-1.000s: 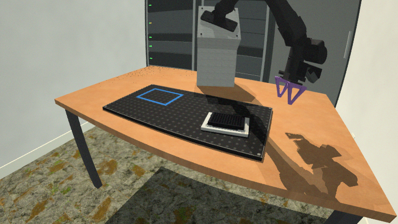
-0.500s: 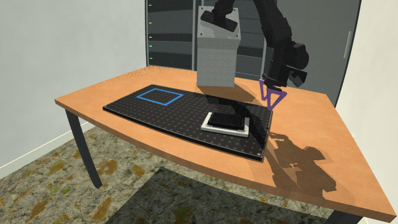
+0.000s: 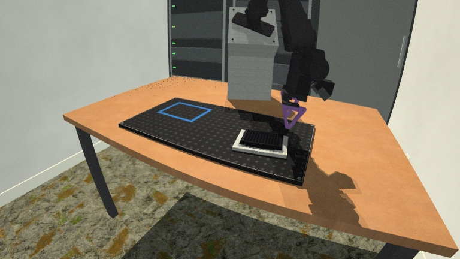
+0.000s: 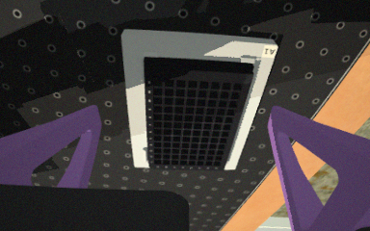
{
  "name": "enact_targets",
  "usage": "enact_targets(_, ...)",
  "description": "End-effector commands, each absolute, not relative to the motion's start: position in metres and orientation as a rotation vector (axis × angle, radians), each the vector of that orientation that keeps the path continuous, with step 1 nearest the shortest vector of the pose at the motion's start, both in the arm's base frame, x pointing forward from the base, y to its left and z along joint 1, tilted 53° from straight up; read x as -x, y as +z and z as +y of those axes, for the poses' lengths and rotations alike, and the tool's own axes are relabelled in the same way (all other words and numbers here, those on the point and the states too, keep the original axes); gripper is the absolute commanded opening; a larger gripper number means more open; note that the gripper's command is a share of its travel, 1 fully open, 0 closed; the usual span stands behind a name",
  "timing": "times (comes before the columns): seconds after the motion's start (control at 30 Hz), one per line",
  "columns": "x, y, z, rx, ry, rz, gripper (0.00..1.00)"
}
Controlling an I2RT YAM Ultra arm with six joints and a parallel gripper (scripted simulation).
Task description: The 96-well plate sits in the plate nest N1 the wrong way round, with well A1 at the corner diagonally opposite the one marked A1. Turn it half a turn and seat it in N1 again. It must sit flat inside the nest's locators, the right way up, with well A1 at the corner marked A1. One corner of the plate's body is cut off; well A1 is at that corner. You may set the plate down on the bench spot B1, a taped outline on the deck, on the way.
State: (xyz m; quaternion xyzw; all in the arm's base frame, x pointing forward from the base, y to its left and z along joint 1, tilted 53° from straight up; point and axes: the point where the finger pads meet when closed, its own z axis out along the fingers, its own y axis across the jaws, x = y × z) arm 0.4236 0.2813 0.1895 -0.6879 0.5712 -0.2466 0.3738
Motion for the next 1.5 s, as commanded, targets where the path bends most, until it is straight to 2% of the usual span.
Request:
enact_targets(0.0,-0.420,0.199,0.284,1.753,-0.569,1.419,1.00)
enact_targets(0.5,-0.440,0.199,0.212,1.714,-0.490,1.449,1.00)
enact_targets(1.47,-0.442,0.198,0.214,1.722,-0.484,1.454,1.00)
